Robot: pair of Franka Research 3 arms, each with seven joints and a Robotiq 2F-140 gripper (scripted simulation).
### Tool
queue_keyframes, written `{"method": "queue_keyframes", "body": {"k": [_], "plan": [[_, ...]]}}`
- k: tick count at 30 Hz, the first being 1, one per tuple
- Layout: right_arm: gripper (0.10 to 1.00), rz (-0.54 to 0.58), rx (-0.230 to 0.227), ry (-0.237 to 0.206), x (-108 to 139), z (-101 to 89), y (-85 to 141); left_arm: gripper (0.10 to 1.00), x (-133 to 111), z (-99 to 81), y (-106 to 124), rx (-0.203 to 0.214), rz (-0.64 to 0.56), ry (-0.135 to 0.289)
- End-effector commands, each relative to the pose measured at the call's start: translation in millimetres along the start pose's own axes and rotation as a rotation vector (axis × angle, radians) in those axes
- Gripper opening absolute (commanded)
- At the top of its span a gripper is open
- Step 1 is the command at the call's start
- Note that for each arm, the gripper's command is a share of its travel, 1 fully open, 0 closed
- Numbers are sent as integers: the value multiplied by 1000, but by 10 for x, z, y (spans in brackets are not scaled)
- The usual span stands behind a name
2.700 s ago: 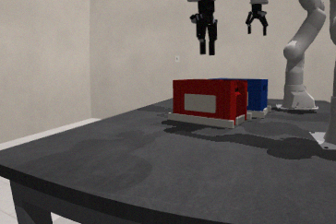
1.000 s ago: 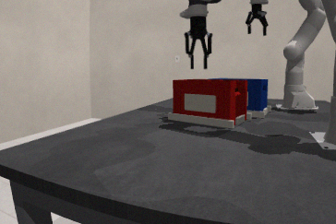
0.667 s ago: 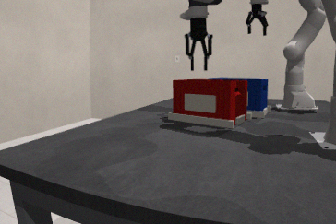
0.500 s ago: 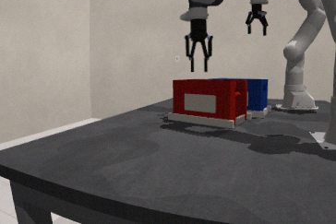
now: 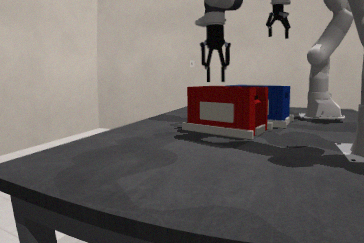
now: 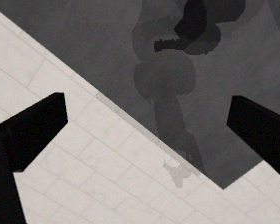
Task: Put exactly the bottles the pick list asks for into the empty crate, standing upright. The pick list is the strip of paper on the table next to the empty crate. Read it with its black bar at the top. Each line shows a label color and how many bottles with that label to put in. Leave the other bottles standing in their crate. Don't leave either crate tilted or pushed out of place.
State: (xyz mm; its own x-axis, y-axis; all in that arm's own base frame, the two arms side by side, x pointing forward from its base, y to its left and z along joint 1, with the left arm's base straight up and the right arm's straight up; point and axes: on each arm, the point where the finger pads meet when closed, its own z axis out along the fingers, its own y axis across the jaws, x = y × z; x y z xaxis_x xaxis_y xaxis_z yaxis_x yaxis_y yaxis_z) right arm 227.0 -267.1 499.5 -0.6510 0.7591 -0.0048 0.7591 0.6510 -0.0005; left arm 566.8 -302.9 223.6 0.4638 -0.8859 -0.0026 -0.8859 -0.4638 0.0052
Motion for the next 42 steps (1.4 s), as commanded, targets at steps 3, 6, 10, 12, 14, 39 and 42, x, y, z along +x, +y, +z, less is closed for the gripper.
{"method": "queue_keyframes", "body": {"k": [3, 6, 10, 12, 14, 39, 42], "plan": [[1000, 4, 0, 4, 11, 4, 3, 442, 12, 84, -21, 5, 5, 3], [1000, 4, 0, 4, 11, 4, 3, 442, 12, 124, -21, 5, 5, 3], [1000, 4, 0, 4, 11, 4, 3, 442, 12, 151, -21, 5, 5, 3], [1000, 4, 0, 4, 11, 4, 3, 442, 12, 178, -22, 5, 5, 3], [1000, 4, 0, 4, 11, 4, 3, 442, 12, 204, -22, 5, 5, 3], [1000, 4, 0, 4, 11, 4, 3, 442, 13, 511, -23, 5, 5, 3], [1000, 4, 0, 4, 11, 4, 3, 442, 13, 544, -23, 5, 5, 3]]}}
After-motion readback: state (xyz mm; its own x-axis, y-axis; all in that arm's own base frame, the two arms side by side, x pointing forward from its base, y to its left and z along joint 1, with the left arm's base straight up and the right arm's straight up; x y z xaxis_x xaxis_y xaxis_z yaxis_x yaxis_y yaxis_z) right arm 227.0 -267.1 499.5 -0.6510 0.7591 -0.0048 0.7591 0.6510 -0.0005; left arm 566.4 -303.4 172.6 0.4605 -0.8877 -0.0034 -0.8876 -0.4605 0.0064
